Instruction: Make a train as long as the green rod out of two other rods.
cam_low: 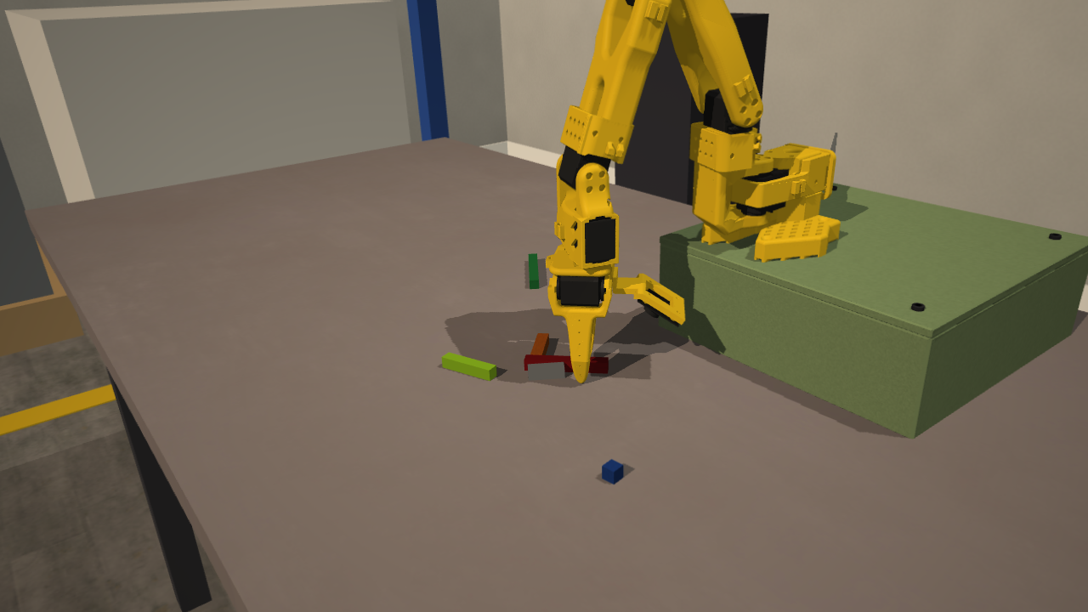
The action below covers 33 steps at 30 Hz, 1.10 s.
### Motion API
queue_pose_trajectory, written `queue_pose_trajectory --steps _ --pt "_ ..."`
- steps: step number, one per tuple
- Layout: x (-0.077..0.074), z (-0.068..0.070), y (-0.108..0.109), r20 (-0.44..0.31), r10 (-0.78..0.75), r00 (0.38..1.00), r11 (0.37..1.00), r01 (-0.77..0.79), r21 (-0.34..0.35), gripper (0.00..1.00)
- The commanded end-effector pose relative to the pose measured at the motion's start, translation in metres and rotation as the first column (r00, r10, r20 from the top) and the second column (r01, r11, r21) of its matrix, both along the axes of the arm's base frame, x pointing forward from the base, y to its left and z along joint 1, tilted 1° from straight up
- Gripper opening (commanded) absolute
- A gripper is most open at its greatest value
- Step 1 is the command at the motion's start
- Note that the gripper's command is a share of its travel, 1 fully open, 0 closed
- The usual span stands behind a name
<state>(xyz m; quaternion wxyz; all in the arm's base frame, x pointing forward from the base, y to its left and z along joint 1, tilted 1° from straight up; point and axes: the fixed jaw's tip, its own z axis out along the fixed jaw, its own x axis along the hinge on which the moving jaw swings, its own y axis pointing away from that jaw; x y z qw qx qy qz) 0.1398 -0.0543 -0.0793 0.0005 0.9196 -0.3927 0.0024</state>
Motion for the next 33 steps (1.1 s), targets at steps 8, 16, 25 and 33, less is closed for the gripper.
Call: queue_pose_trajectory --steps 8,16,25,33 --pt "0.0011 -0.0013 -0.0004 0.005 0.001 1.0 1.0 -0.001 0.0 0.19" --pt "0.0011 -0.0013 -0.0004 0.005 0.001 1.0 1.0 -0.001 0.0 0.18" --pt "0.0011 -0.0013 -0.0004 0.005 0.001 1.0 1.0 -0.001 0.0 0.15" --pt "0.0011 -0.0013 -0.0004 0.005 0.001 1.0 1.0 -0.001 0.0 0.1"
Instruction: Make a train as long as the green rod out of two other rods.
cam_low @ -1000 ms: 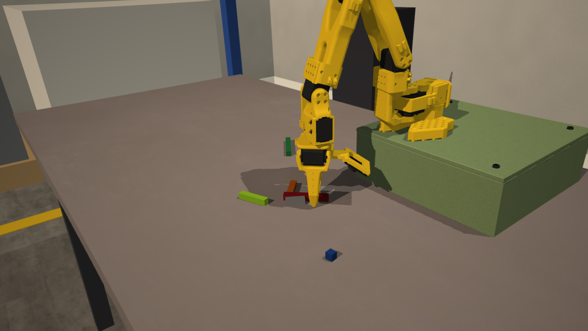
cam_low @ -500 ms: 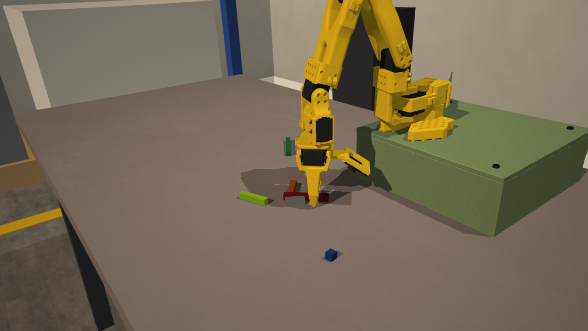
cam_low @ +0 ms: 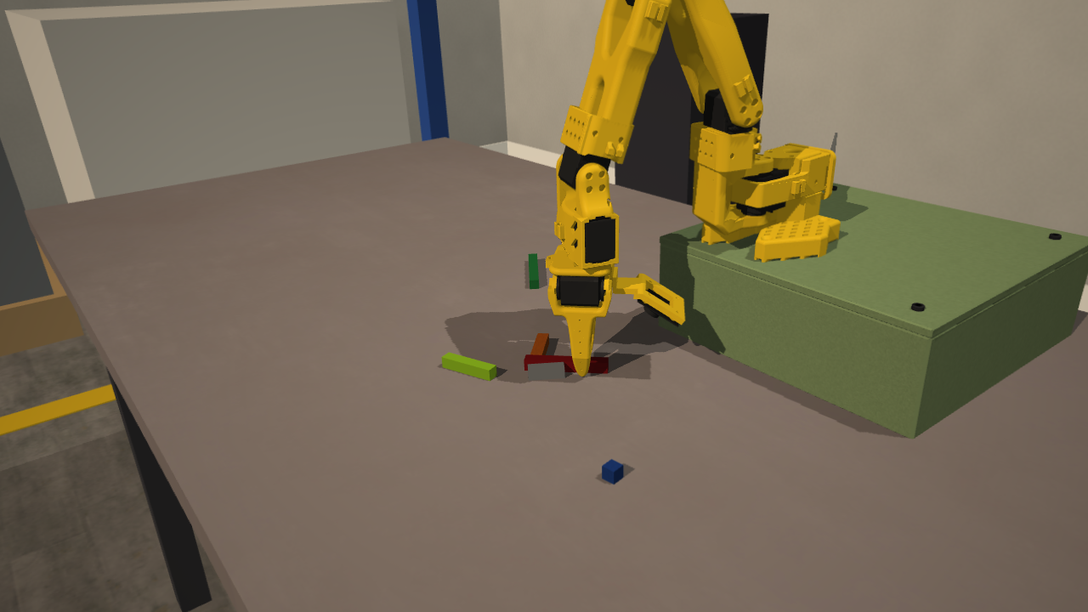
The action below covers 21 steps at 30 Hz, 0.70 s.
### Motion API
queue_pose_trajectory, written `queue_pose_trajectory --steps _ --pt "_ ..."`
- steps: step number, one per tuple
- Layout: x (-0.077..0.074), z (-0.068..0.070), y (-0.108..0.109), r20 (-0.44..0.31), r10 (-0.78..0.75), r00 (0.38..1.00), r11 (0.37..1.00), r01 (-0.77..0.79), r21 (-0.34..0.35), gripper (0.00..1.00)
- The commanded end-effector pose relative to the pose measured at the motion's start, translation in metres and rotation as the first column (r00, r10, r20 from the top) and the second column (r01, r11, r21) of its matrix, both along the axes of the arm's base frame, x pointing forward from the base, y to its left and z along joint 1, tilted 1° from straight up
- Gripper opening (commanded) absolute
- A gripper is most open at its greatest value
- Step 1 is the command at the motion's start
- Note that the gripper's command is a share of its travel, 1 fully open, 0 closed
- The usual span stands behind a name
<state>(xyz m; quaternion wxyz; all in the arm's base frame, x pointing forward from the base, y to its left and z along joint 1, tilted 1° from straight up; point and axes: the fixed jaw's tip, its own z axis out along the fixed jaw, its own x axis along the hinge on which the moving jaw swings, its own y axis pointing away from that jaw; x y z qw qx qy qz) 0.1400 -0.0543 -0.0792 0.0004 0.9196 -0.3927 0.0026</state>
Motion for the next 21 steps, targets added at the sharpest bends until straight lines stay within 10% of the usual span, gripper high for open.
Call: queue_pose_trajectory --steps 1,21 --pt "0.001 -0.0013 -0.0003 0.005 0.001 1.0 1.0 -0.001 0.0 0.1" --pt "0.001 -0.0013 -0.0003 0.005 0.001 1.0 1.0 -0.001 0.0 0.0"
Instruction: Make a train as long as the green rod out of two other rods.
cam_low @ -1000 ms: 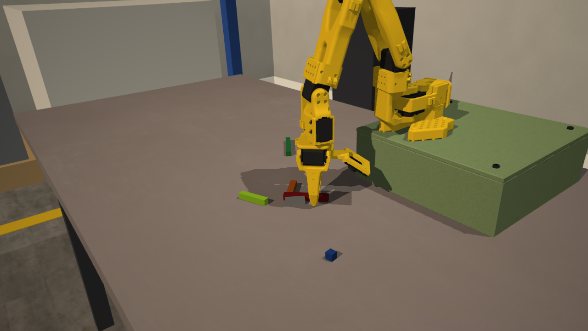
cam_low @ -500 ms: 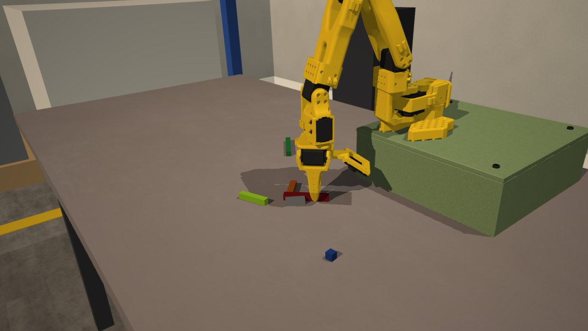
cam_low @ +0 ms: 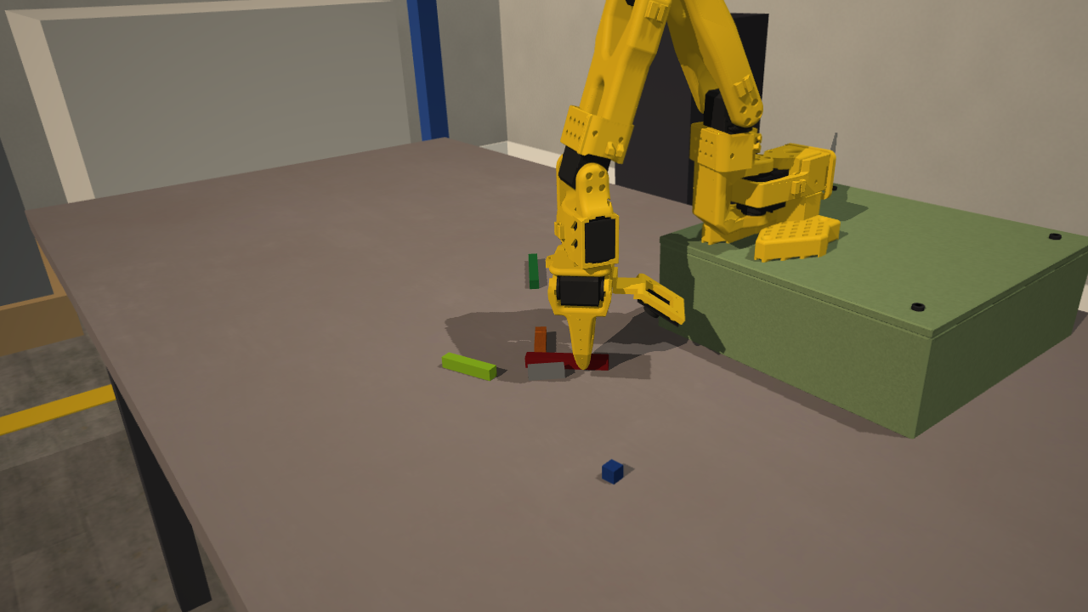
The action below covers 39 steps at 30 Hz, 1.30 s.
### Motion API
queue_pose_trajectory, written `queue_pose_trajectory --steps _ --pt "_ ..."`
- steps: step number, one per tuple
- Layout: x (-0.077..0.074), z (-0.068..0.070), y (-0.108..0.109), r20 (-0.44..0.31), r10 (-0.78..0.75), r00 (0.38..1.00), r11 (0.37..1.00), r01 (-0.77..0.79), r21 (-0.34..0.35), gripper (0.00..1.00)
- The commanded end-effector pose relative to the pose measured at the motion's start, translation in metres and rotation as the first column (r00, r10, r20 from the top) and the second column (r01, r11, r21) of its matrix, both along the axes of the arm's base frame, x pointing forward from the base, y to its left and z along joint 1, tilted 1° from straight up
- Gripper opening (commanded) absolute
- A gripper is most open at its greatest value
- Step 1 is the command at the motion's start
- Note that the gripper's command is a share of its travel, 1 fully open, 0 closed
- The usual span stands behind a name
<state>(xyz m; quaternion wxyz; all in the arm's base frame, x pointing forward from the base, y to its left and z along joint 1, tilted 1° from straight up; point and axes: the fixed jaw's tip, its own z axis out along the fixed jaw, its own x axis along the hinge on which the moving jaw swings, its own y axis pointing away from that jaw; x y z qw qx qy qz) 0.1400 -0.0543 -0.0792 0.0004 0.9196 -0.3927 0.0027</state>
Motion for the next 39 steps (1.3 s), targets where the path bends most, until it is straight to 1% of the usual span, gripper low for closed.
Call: queue_pose_trajectory --steps 1,26,32,39 --pt "0.001 -0.001 0.0 0.005 0.001 1.0 1.0 -0.001 0.0 0.0" --pt "0.001 -0.001 0.0 0.005 0.001 1.0 1.0 -0.001 0.0 0.0" --pt "0.002 0.003 0.0 0.005 0.001 1.0 1.0 -0.001 0.0 0.0" --pt "0.004 0.017 0.0 0.005 0.001 1.0 1.0 -0.001 0.0 0.0"
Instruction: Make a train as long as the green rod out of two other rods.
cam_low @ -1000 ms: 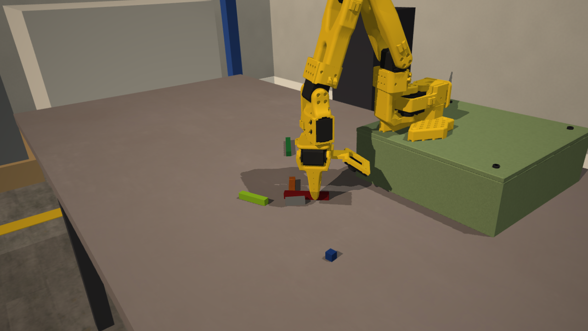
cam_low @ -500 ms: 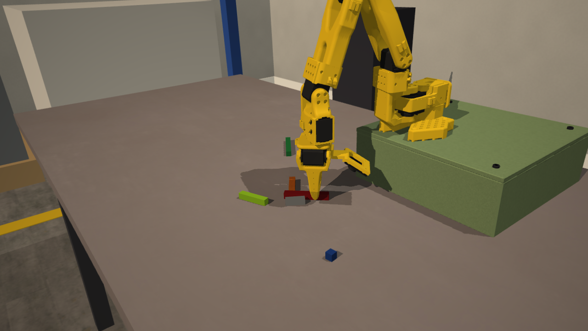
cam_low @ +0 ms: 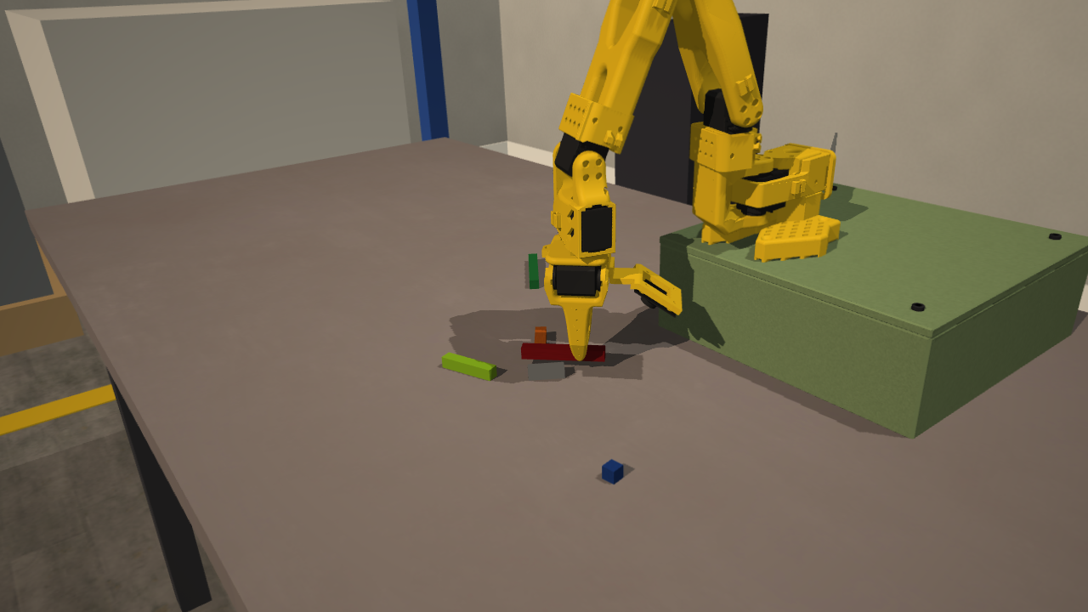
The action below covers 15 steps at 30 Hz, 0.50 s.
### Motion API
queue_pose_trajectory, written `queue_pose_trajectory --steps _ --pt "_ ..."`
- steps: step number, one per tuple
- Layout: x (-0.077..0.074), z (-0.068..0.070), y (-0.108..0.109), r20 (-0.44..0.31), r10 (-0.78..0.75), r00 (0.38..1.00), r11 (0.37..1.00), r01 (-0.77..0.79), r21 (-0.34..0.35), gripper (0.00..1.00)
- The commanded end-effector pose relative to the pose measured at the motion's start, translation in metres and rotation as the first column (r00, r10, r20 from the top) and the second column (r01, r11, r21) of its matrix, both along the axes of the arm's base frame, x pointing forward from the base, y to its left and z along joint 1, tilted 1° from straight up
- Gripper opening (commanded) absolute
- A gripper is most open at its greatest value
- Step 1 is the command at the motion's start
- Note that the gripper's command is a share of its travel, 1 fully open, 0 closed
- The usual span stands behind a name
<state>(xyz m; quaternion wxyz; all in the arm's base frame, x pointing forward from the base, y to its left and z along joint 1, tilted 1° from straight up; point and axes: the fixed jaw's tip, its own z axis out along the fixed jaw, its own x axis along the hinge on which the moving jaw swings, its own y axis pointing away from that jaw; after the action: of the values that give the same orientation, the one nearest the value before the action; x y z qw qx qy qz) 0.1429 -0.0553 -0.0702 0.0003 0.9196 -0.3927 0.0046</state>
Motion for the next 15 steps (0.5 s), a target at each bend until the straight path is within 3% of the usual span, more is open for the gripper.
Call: queue_pose_trajectory --steps 1,7,15 --pt "0.001 0.011 0.001 0.001 0.001 1.0 1.0 -0.001 0.001 0.0" --pt "0.001 0.023 0.002 0.001 0.001 1.0 1.0 -0.001 0.001 0.0" --pt "0.001 0.027 0.003 0.001 0.001 1.0 1.0 -0.001 0.001 0.0"
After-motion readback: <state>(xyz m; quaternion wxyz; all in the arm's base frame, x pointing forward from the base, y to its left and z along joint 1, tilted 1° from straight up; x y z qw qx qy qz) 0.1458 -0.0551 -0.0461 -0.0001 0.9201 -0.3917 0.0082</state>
